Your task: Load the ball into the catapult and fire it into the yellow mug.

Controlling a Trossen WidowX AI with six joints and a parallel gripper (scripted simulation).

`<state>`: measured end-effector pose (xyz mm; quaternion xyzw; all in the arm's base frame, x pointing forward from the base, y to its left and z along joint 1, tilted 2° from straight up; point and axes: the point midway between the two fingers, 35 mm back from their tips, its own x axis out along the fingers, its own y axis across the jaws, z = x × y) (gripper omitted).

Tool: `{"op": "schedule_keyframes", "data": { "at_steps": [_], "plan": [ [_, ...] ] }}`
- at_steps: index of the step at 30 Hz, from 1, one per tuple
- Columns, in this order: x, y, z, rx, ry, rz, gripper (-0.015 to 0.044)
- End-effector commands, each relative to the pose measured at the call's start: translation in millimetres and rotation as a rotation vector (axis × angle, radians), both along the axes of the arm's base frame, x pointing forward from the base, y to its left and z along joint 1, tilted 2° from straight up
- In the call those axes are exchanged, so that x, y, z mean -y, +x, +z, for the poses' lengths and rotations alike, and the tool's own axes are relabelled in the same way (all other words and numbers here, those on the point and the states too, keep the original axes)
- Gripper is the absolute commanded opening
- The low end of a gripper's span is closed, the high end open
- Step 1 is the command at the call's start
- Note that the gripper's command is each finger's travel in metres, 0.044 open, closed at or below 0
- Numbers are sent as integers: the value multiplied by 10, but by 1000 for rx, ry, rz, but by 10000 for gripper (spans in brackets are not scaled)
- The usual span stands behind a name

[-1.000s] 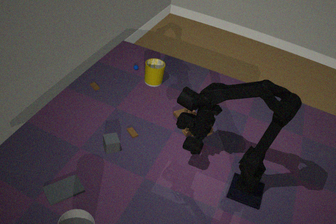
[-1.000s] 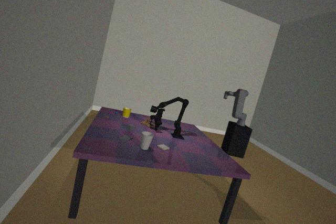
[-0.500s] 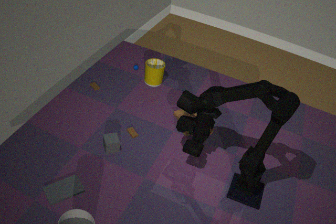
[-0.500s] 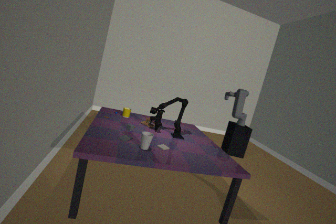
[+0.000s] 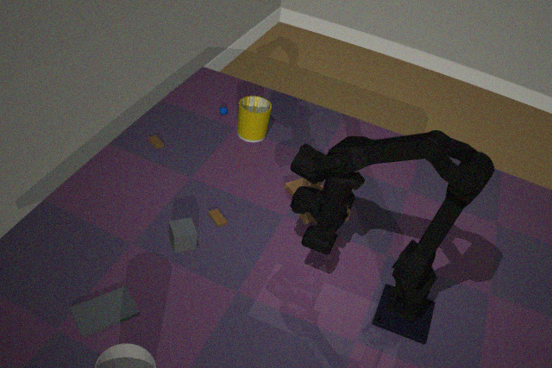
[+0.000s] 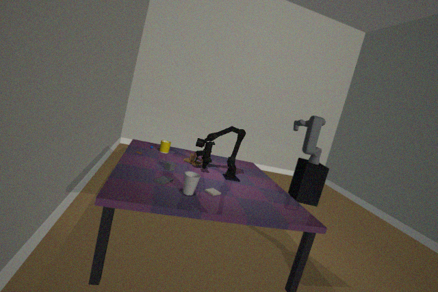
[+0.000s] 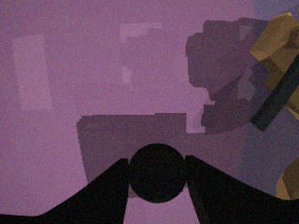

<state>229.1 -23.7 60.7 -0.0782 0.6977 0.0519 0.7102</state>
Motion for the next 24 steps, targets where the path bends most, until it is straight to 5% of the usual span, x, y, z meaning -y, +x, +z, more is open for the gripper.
{"op": "schedule_keyframes", "data": {
  "at_steps": [1, 18, 24],
  "plan": [
    [8, 67, 224, 21, -6, 2, 0],
    [-13, -42, 1084, 20, -6, 2, 0],
    [6, -44, 1111, 12, -4, -14, 0]
  ]
}}
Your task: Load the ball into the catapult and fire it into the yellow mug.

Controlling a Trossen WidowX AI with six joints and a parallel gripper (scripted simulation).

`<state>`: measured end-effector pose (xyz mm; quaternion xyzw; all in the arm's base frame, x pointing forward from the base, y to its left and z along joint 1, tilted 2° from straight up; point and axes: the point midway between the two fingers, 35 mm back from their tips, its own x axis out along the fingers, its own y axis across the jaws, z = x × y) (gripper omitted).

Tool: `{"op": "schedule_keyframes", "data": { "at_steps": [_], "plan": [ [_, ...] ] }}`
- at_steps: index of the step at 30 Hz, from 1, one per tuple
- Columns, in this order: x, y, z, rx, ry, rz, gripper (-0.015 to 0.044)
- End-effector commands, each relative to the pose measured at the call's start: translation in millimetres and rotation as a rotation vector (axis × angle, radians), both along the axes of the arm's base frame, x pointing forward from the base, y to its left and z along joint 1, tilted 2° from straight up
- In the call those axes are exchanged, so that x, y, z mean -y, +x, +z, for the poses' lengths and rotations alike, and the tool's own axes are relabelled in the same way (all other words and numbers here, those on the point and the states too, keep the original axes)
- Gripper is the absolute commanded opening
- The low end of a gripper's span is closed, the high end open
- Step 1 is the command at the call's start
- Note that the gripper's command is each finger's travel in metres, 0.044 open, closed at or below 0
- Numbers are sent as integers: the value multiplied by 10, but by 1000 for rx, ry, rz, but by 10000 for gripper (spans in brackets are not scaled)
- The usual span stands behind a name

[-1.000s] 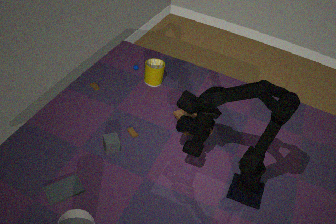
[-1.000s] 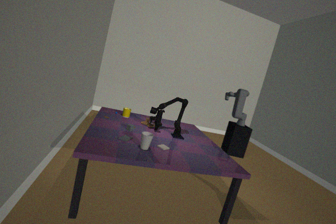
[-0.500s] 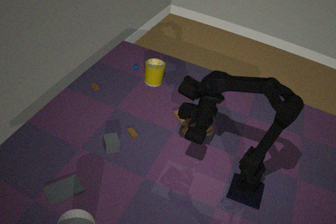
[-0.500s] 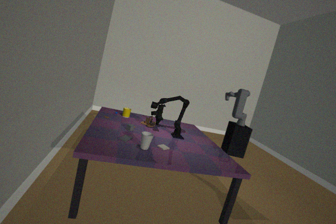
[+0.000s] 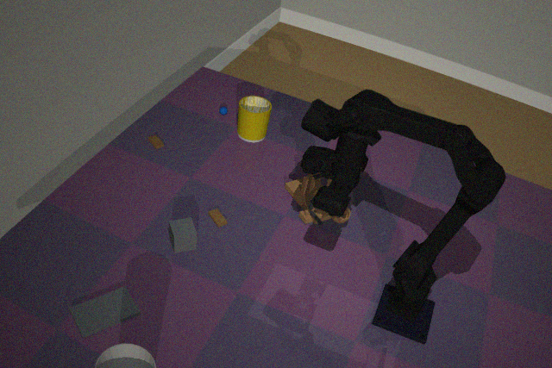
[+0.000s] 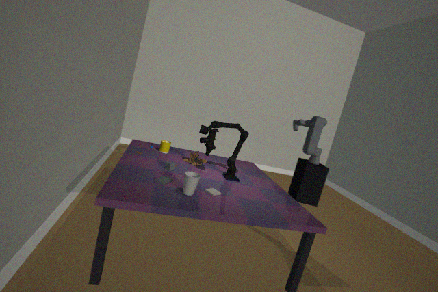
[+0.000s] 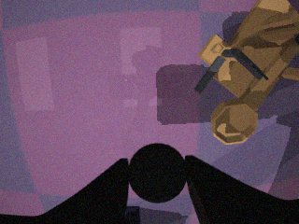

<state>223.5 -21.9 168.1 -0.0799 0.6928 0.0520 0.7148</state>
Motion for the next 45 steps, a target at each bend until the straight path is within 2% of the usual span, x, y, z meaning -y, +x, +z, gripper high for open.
{"op": "schedule_keyframes", "data": {
  "at_steps": [1, 24, 45],
  "plan": [
    [49, 21, 29, -12, -1, -38, 0],
    [869, 152, -290, -305, 55, -623, 0],
    [903, 168, -530, -313, 56, -639, 0]
  ]
}}
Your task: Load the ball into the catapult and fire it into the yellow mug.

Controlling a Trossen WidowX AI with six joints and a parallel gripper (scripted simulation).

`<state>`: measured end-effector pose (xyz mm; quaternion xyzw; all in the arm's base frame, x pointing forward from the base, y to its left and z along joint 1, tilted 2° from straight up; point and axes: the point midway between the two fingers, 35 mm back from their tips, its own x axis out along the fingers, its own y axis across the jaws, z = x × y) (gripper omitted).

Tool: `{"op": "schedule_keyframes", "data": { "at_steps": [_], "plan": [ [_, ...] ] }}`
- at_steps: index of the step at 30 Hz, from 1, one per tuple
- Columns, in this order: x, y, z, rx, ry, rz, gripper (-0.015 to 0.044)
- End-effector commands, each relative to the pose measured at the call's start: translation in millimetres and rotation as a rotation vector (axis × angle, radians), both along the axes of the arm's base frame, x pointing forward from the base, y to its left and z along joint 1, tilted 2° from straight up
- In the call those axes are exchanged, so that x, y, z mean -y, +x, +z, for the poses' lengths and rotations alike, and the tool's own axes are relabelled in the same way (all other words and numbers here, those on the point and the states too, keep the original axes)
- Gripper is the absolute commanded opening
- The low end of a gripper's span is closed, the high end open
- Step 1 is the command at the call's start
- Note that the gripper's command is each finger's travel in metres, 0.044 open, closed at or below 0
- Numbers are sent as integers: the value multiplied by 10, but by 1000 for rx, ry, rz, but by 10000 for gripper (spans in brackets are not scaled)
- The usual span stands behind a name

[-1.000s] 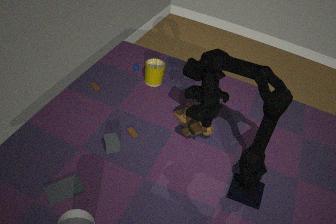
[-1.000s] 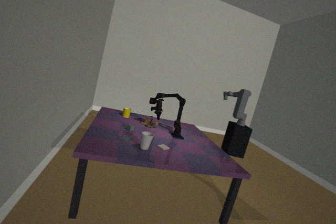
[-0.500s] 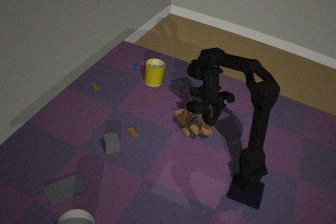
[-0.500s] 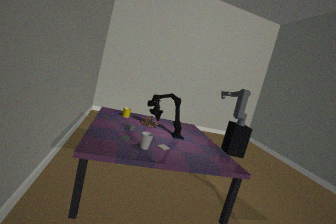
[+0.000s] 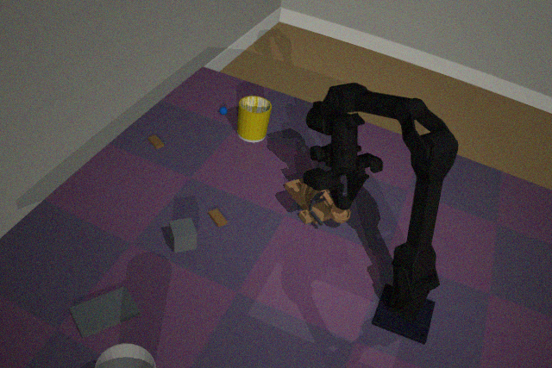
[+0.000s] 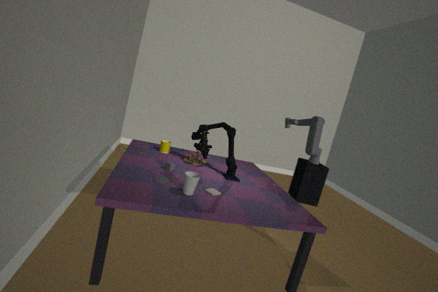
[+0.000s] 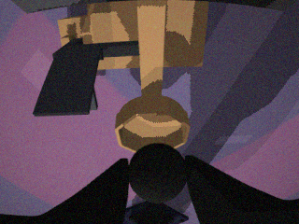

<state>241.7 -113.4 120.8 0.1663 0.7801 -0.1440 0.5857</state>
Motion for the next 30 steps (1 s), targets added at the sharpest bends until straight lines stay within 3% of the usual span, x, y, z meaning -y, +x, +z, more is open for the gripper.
{"op": "schedule_keyframes", "data": {
  "at_steps": [1, 11, 21, 28, 30],
  "plan": [
    [-12, -13, -74, -7, 6, -5, 0],
    [2, 5, -73, -1, 1, 0, 0],
    [2, 6, -57, 3, -2, 0, 263],
    [-35, -29, 596, 186, -83, 6, 440],
    [-62, -73, 801, 245, -108, 8, 440]
  ]
}}
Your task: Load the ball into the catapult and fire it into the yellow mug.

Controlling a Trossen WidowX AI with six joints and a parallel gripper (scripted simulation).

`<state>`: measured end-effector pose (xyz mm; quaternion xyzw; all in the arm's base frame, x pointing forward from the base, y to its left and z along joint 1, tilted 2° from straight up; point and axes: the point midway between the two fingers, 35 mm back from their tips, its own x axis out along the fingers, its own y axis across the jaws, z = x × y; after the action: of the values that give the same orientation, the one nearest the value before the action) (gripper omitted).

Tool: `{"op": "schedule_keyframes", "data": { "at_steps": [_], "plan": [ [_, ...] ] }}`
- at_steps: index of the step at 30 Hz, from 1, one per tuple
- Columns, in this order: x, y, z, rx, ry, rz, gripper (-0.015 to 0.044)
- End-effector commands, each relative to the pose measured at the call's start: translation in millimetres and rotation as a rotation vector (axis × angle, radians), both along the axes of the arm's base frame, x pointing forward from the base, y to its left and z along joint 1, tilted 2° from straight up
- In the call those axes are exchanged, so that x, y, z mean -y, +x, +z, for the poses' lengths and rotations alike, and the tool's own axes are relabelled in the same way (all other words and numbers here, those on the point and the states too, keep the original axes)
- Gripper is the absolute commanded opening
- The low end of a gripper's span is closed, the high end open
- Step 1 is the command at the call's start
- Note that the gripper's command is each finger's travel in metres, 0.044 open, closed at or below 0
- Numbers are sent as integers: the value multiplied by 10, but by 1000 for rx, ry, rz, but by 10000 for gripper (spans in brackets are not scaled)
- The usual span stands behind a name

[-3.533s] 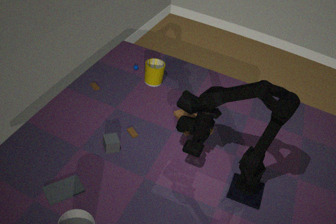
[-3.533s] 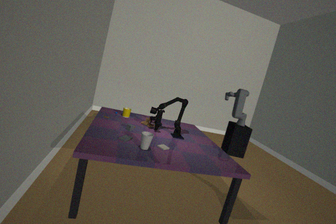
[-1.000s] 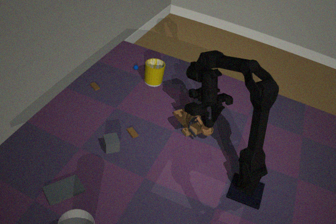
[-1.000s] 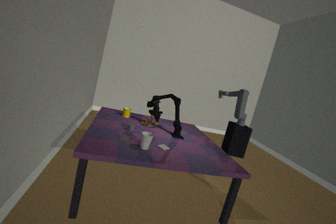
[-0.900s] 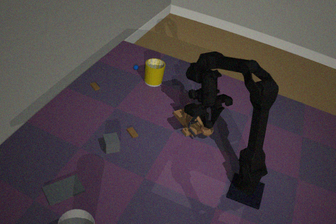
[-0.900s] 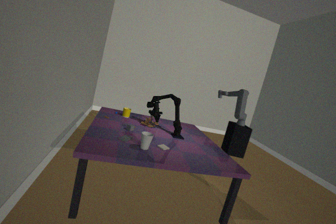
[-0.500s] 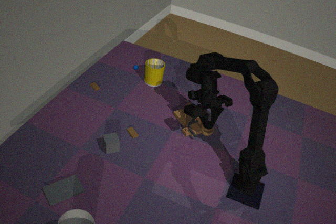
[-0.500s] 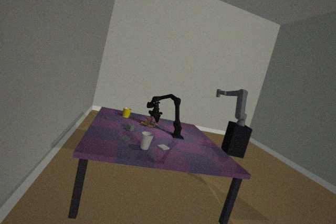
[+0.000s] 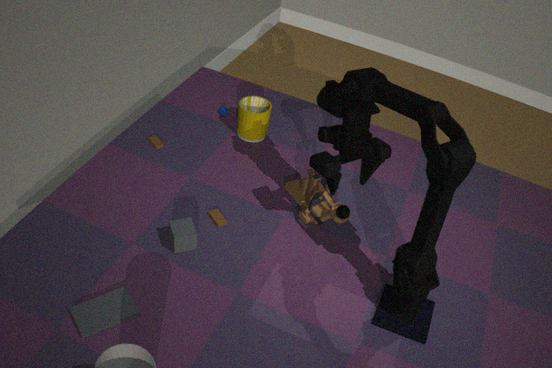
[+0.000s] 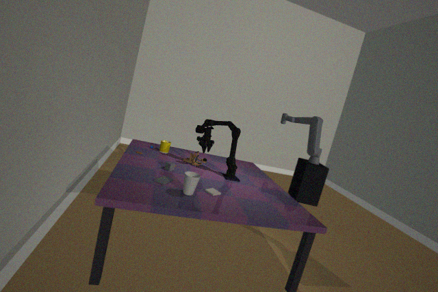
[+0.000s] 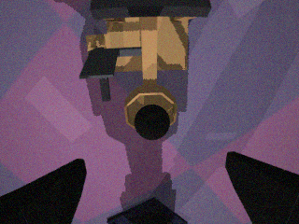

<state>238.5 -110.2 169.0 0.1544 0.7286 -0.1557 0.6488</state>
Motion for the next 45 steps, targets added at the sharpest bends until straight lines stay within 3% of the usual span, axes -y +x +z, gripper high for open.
{"op": "schedule_keyframes", "data": {
  "at_steps": [1, 3, 5, 11, 29, 45],
  "plan": [
    [-45, -68, 419, 122, -53, 3, 440],
    [-67, -109, 543, 158, -68, 5, 440],
    [-2, 14, 326, 113, -50, 4, 440],
    [272, 595, 472, 302, -129, 16, 440],
    [1028, 2193, 1306, 867, -398, 66, 440],
    [1055, 2237, 1346, 887, -409, 67, 440]
  ]
}}
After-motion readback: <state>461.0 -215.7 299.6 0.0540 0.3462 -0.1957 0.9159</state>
